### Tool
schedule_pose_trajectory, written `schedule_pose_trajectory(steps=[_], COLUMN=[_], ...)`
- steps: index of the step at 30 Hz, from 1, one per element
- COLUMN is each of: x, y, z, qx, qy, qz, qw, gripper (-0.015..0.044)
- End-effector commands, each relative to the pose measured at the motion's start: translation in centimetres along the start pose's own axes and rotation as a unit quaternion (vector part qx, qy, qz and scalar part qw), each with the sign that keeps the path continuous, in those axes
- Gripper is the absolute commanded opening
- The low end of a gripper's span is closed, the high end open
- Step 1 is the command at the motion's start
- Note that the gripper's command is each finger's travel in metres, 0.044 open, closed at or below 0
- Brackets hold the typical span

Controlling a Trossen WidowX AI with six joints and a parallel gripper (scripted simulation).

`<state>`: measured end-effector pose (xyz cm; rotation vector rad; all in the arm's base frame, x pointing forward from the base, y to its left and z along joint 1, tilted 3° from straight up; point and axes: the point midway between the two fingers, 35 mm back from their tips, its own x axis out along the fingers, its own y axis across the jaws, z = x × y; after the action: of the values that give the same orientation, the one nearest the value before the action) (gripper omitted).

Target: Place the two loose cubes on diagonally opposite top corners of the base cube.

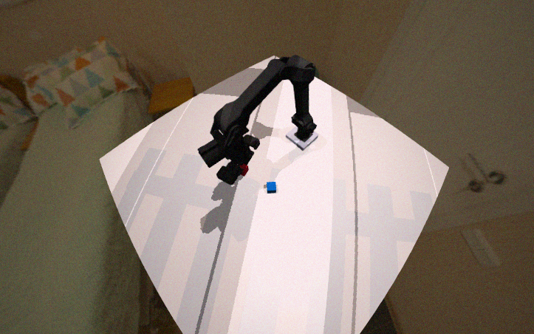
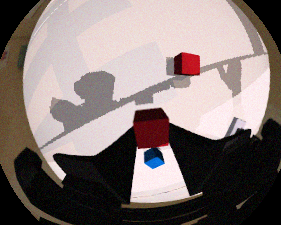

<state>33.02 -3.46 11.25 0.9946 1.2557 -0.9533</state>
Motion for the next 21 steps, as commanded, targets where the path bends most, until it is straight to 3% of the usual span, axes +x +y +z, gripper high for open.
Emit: schedule_pose_trajectory(steps=[1, 16, 21], x=[-1.3, -5.3, -4.8], y=[0.0, -0.4, 0.0], z=[0.1, -0.2, -1.4], qx=[0.001, -0.002, -0.077], qy=[-0.004, -0.004, -0.003], qz=[0.002, 0.002, 0.002], qw=[1.0, 1.0, 0.997], gripper=[0.0105, 0.0105, 0.0105])
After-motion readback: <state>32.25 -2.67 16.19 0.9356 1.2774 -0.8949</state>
